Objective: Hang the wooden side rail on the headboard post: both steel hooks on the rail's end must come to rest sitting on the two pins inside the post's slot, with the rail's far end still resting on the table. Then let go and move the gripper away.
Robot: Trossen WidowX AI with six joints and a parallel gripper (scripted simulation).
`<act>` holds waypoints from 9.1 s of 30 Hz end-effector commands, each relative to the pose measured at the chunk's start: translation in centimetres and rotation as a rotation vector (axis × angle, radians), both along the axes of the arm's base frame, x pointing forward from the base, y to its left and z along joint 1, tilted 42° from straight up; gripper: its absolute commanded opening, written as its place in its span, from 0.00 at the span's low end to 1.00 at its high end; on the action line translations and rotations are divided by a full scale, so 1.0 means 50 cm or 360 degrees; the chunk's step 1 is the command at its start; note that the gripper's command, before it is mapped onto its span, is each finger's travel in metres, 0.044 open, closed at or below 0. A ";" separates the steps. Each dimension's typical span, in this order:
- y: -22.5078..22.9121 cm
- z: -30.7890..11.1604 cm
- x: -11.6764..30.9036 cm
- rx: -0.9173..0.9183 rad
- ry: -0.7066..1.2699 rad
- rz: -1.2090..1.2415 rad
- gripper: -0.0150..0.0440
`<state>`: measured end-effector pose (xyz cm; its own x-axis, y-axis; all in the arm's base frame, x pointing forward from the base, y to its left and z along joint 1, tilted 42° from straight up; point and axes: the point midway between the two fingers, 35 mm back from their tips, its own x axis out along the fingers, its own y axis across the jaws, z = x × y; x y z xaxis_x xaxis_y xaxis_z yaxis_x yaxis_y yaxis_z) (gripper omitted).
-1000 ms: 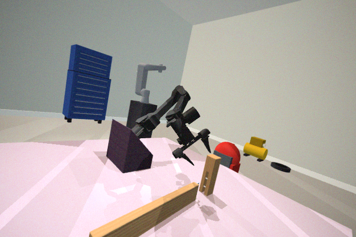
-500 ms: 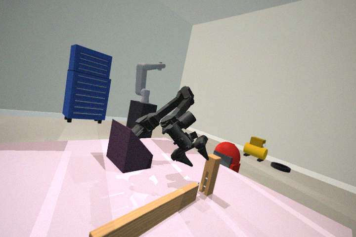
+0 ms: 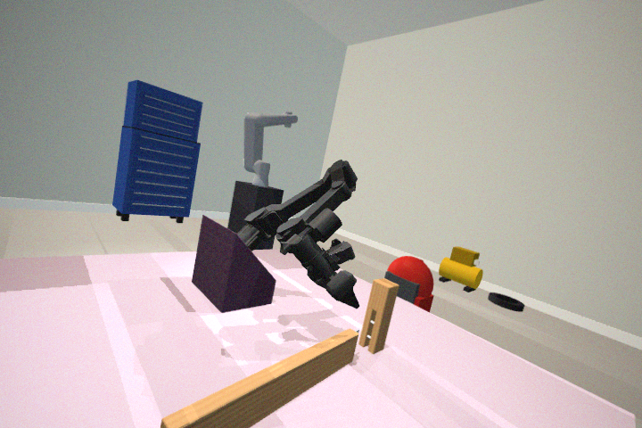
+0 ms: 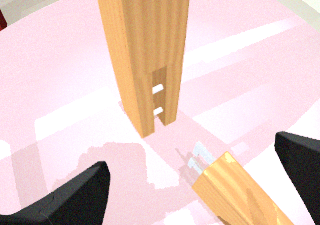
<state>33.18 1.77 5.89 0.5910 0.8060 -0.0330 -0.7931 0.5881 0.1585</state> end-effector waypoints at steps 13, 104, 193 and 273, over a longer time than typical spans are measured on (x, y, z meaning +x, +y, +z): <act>-0.001 -0.002 -0.002 0.0049 0.0052 0.0016 1.00; -0.059 -0.172 0.113 0.1418 0.3681 -0.1685 1.00; 0.006 -0.237 0.090 0.1562 0.3772 -0.1785 0.25; -0.010 -0.219 0.095 0.1562 0.3771 -0.1785 0.25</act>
